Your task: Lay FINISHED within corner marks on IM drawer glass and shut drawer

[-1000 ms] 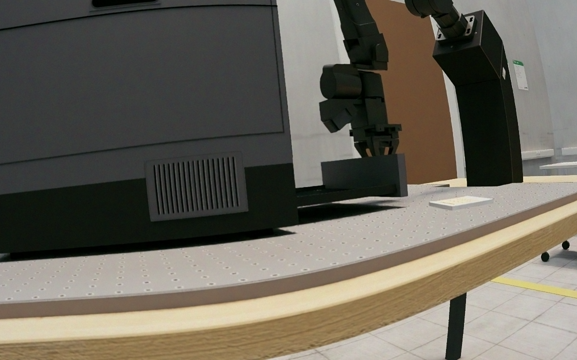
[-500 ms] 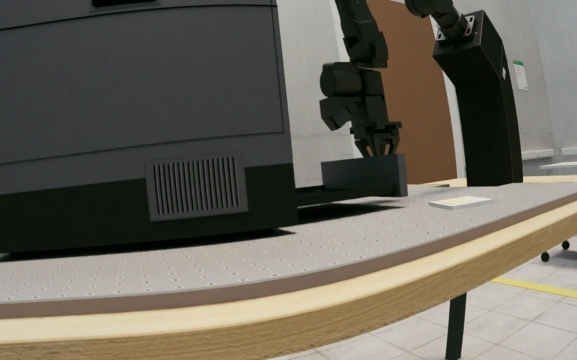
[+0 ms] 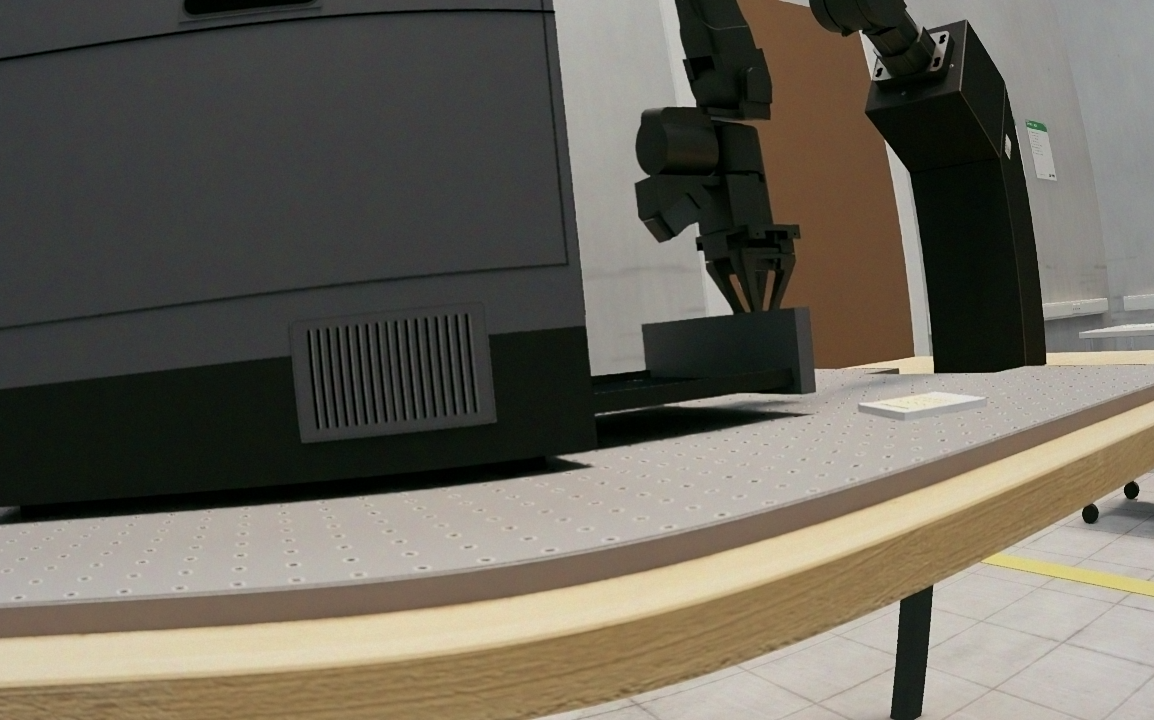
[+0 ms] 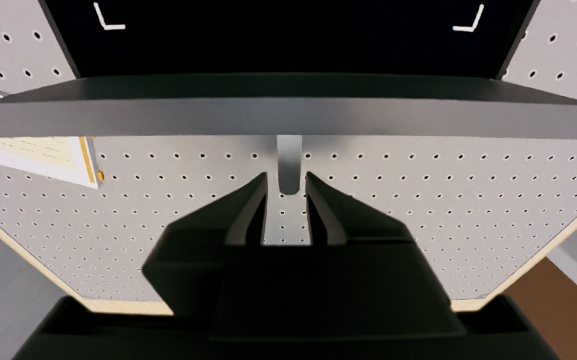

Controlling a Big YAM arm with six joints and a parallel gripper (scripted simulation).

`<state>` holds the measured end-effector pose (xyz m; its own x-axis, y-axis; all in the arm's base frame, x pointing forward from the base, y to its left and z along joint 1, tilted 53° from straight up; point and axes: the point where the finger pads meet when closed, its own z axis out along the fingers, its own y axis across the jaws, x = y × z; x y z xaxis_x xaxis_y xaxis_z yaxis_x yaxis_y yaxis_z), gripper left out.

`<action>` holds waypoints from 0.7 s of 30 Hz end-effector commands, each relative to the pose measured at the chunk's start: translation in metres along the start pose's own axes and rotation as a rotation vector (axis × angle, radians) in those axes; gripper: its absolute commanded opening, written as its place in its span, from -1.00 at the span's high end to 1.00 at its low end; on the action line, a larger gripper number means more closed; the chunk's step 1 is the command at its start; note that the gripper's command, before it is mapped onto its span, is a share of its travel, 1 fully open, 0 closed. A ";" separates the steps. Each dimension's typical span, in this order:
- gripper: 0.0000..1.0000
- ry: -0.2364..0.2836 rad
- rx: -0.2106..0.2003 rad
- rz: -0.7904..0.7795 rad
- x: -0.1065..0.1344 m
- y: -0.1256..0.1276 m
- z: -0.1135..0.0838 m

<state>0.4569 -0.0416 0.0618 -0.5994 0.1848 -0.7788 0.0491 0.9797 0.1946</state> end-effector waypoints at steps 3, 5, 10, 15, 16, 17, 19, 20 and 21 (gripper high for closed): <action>0.49 0.004 0.011 0.001 0.004 -0.006 -0.014; 0.49 0.004 0.011 0.001 0.004 -0.006 -0.017; 0.49 0.001 0.011 0.003 0.002 -0.006 -0.021; 0.49 0.002 0.010 0.000 0.002 -0.006 -0.027; 0.49 0.002 0.010 0.000 0.002 -0.006 -0.028; 0.49 0.002 0.010 0.000 0.002 -0.006 -0.030; 0.49 0.001 0.010 0.000 0.002 -0.006 -0.032; 0.49 0.001 0.010 0.000 0.001 -0.006 -0.034; 0.49 0.001 0.010 0.000 0.001 -0.006 -0.035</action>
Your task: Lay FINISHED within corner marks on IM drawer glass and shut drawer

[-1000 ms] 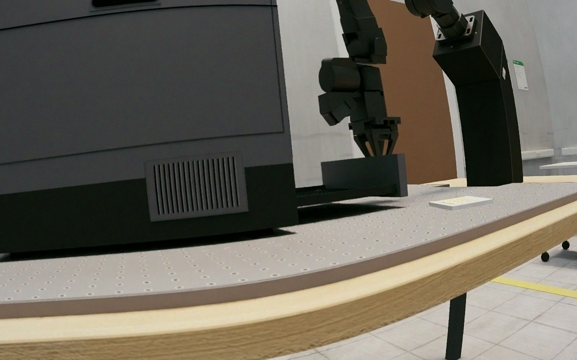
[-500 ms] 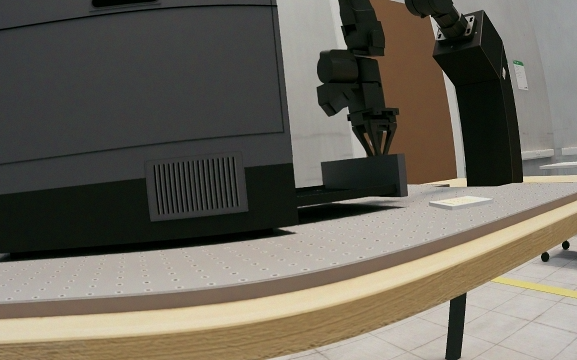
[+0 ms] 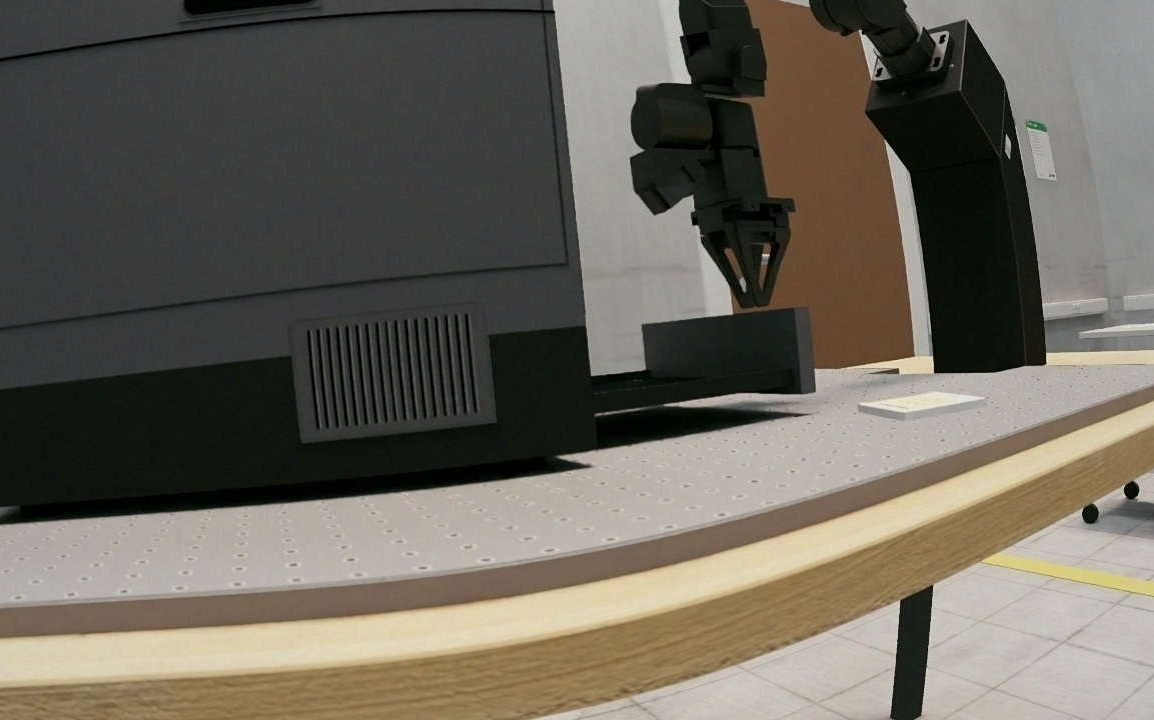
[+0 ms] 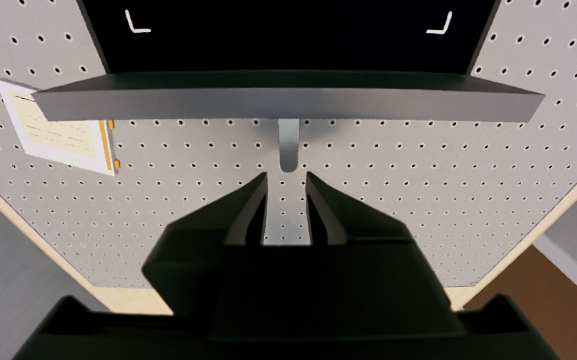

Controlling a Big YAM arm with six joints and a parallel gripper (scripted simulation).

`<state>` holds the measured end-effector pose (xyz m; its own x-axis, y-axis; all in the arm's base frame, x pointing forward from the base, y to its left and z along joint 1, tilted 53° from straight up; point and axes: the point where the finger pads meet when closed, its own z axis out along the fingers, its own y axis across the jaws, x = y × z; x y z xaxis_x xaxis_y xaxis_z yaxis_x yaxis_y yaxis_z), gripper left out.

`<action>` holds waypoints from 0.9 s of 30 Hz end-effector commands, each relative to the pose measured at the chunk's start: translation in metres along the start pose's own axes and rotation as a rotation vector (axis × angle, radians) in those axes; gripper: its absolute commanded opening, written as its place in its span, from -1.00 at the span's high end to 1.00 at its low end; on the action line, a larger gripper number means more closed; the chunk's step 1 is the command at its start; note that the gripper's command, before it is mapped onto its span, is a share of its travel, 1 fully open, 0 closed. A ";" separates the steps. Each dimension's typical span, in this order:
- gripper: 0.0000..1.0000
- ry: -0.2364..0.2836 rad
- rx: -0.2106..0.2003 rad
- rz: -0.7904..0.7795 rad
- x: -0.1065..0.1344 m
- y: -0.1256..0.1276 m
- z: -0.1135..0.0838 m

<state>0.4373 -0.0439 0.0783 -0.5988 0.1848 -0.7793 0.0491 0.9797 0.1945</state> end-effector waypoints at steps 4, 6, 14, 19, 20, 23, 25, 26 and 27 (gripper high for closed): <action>0.49 0.001 0.010 0.000 0.002 -0.005 -0.013; 0.49 -0.002 0.010 0.002 0.000 -0.005 -0.014; 0.49 -0.001 0.010 -0.001 0.001 -0.005 -0.025; 0.49 -0.003 0.003 0.001 -0.002 -0.001 -0.023; 0.49 -0.003 0.003 0.001 -0.002 -0.001 -0.023; 0.49 -0.003 0.003 0.001 -0.002 -0.001 -0.023; -1.00 -0.002 0.009 -0.002 -0.001 -0.005 -0.033; -1.00 -0.003 0.009 -0.002 -0.002 -0.004 -0.038; -1.00 -0.004 0.009 -0.002 -0.003 -0.004 -0.043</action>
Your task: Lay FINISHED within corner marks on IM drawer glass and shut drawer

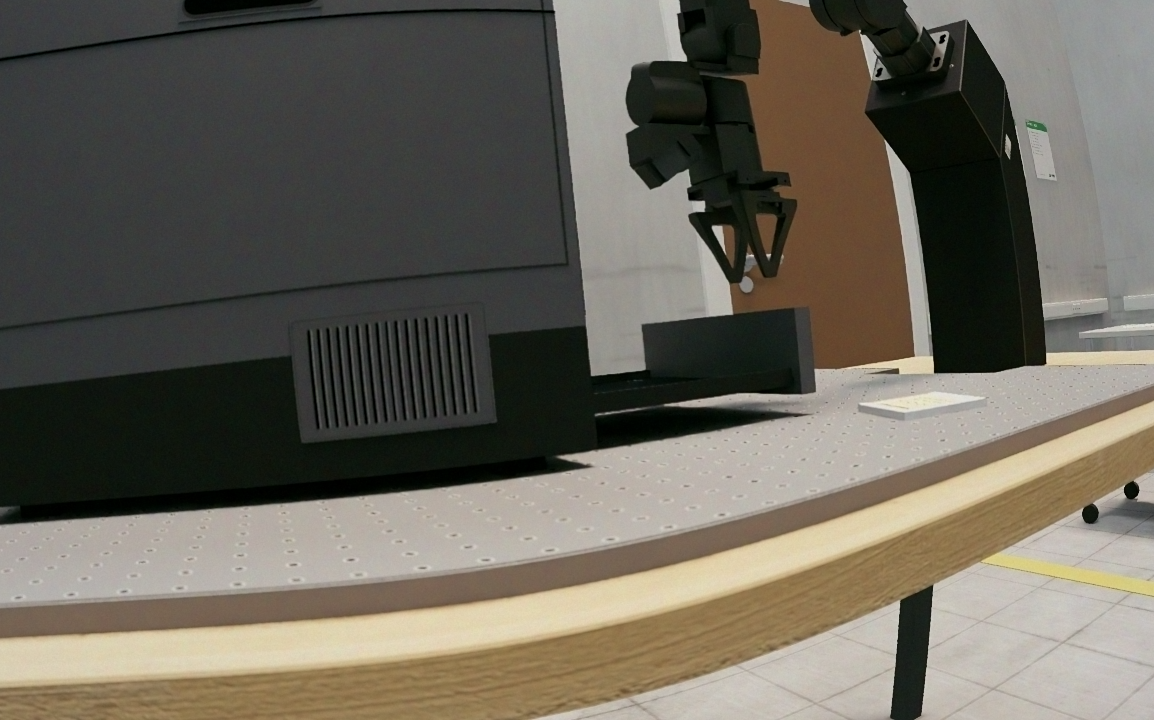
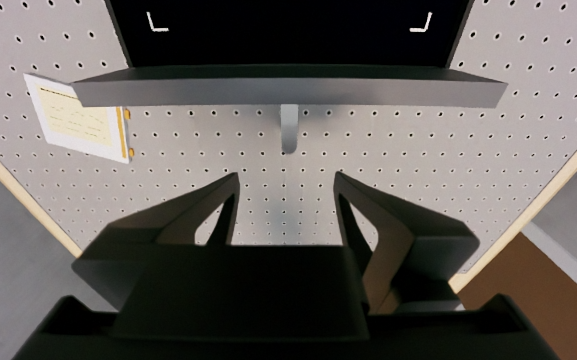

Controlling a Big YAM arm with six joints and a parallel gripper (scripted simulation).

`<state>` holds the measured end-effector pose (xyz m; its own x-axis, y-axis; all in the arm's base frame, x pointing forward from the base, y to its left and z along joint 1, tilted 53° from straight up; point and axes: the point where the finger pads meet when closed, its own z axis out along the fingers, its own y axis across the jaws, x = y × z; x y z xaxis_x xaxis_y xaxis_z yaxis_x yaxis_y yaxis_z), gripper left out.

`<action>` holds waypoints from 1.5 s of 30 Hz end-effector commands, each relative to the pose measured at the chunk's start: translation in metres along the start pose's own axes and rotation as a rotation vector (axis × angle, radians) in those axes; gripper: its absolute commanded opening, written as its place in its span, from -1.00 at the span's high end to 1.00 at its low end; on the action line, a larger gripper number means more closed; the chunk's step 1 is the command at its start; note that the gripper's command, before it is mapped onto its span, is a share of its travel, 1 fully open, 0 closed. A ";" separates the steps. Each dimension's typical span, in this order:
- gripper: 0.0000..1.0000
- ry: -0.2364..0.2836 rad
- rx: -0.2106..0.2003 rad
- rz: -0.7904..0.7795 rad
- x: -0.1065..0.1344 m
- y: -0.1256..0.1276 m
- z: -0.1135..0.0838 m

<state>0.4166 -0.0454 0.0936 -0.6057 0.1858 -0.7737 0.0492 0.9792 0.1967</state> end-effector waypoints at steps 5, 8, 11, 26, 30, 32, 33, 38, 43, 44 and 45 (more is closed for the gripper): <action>-1.00 -0.014 0.010 -0.005 -0.005 -0.002 -0.041; -1.00 -0.018 0.010 -0.006 -0.009 0.000 -0.056; -1.00 -0.016 0.010 -0.005 -0.009 0.001 -0.066; -1.00 -0.028 -0.002 -0.059 -0.023 0.016 -0.078; -1.00 -0.015 -0.002 -0.123 -0.022 0.025 -0.075; -1.00 -0.003 -0.001 -0.187 -0.022 0.035 -0.073; -1.00 0.006 -0.001 -0.219 -0.021 0.040 -0.071; -1.00 0.032 -0.001 -0.338 -0.018 0.064 -0.065; -1.00 0.039 -0.002 -0.464 -0.018 0.089 -0.065; -1.00 0.038 -0.002 -0.497 -0.019 0.095 -0.065; -1.00 0.038 -0.002 -0.497 -0.019 0.095 -0.065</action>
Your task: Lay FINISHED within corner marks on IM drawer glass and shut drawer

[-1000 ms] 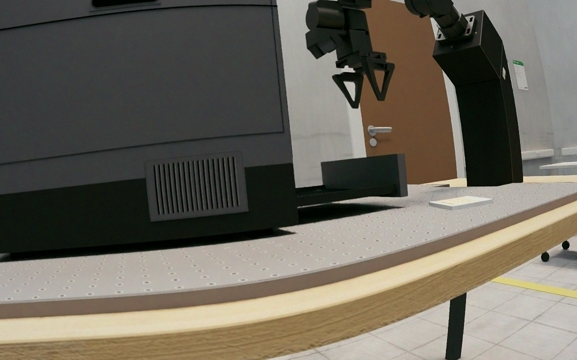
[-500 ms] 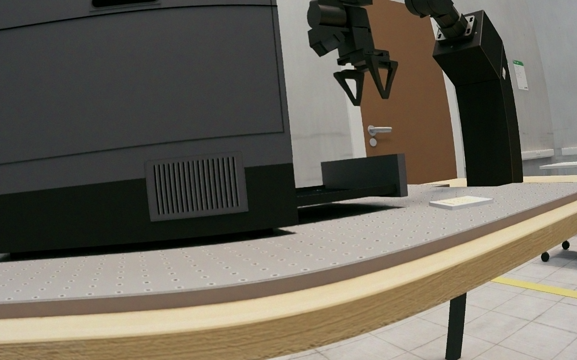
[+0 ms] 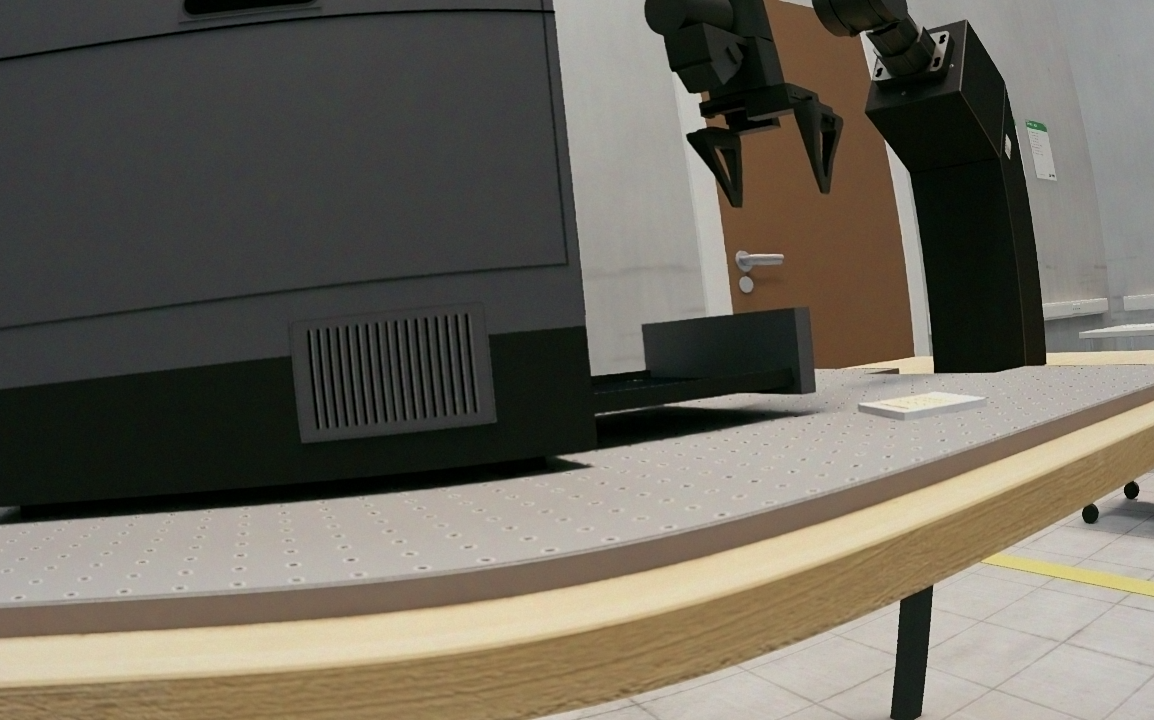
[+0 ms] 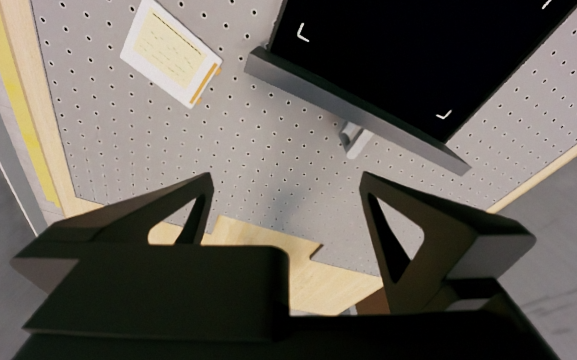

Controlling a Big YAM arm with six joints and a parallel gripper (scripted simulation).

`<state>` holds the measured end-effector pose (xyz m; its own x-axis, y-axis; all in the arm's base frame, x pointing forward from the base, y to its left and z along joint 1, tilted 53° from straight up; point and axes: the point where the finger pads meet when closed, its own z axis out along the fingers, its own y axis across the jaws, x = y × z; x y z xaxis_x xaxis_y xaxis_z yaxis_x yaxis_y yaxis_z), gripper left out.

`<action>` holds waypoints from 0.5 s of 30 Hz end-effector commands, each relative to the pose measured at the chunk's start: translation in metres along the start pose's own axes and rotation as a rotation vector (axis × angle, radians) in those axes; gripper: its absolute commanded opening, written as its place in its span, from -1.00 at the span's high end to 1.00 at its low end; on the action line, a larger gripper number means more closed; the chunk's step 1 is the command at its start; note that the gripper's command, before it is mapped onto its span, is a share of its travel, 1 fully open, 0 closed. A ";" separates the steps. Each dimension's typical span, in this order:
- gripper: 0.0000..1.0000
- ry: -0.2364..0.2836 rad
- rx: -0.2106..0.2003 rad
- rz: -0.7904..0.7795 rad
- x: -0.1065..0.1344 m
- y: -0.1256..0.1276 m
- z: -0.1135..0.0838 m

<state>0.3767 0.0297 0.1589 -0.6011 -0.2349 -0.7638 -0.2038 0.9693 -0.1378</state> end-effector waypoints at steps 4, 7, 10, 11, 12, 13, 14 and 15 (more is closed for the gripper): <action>-1.00 -0.001 -0.007 -0.175 -0.017 0.021 -0.003; -1.00 0.006 -0.008 -0.270 -0.020 0.035 -0.003; -1.00 -0.007 -0.004 -0.302 -0.028 0.047 -0.008; -1.00 -0.014 -0.002 -0.334 -0.031 0.052 -0.011; -1.00 -0.013 -0.002 -0.367 -0.032 0.057 -0.011; -1.00 -0.007 -0.003 -0.383 -0.032 0.062 -0.011; -1.00 -0.011 -0.002 -0.416 -0.034 0.066 -0.013; -1.00 -0.012 -0.001 -0.449 -0.035 0.071 -0.014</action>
<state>0.3717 0.0899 0.1725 -0.5003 -0.5533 -0.6661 -0.3885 0.8309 -0.3984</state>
